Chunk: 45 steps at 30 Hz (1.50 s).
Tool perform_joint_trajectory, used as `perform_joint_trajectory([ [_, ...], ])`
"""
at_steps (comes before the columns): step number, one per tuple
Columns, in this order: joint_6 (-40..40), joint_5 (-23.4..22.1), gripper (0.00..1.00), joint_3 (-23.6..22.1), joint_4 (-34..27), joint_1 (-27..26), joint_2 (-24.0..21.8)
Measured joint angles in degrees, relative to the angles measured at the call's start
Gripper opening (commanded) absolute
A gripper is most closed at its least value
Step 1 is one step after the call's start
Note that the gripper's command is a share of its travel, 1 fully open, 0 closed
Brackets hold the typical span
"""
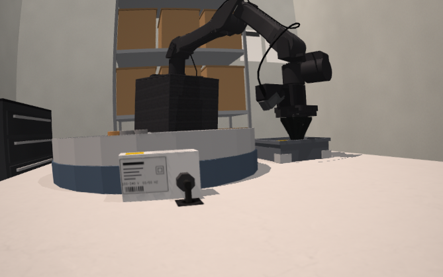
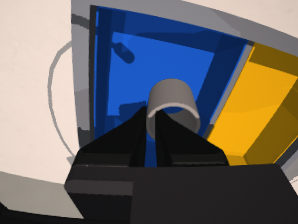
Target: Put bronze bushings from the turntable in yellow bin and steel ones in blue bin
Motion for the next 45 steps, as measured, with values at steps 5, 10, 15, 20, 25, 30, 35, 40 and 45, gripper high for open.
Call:
perform_joint_trajectory([
  [5,0.00,0.00,0.00,0.00,0.00,0.00,0.00],
  [10,0.00,0.00,0.00,0.00,0.00,0.00,0.00],
  [15,0.00,0.00,0.00,0.00,0.00,0.00,0.00],
  [20,0.00,0.00,0.15,0.00,-0.04,0.00,-0.02],
  [25,0.00,0.00,0.15,0.00,-0.07,0.00,-0.02],
  [30,0.00,0.00,0.15,0.00,-0.07,0.00,-0.02],
  [35,0.00,0.00,0.15,0.00,-0.07,0.00,-0.02],
  [40,0.00,0.00,0.15,0.00,-0.07,0.00,-0.02],
  [45,0.00,0.00,0.15,0.00,-0.07,0.00,-0.02],
])
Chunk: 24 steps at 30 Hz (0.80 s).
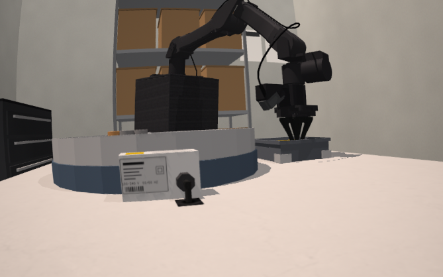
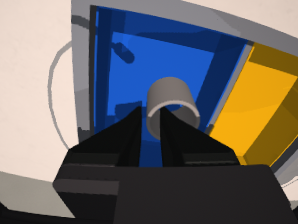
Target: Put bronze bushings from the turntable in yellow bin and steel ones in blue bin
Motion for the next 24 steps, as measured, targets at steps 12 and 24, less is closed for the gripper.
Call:
perform_joint_trajectory([
  [12,0.00,0.00,0.15,0.00,0.00,0.00,0.00],
  [24,0.00,0.00,0.15,-3.21,-1.09,0.00,-3.80],
])
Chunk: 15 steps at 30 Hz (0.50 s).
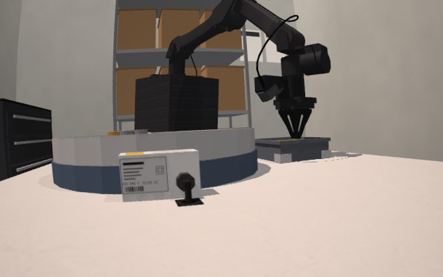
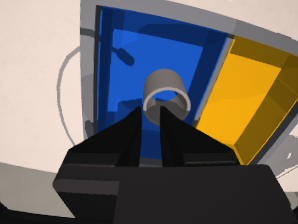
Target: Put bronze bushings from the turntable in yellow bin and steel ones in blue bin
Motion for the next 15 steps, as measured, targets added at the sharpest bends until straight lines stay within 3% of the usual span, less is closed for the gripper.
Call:
perform_joint_trajectory([
  [15,0.00,0.00,0.15,-3.82,-3.87,0.00,-9.07],
])
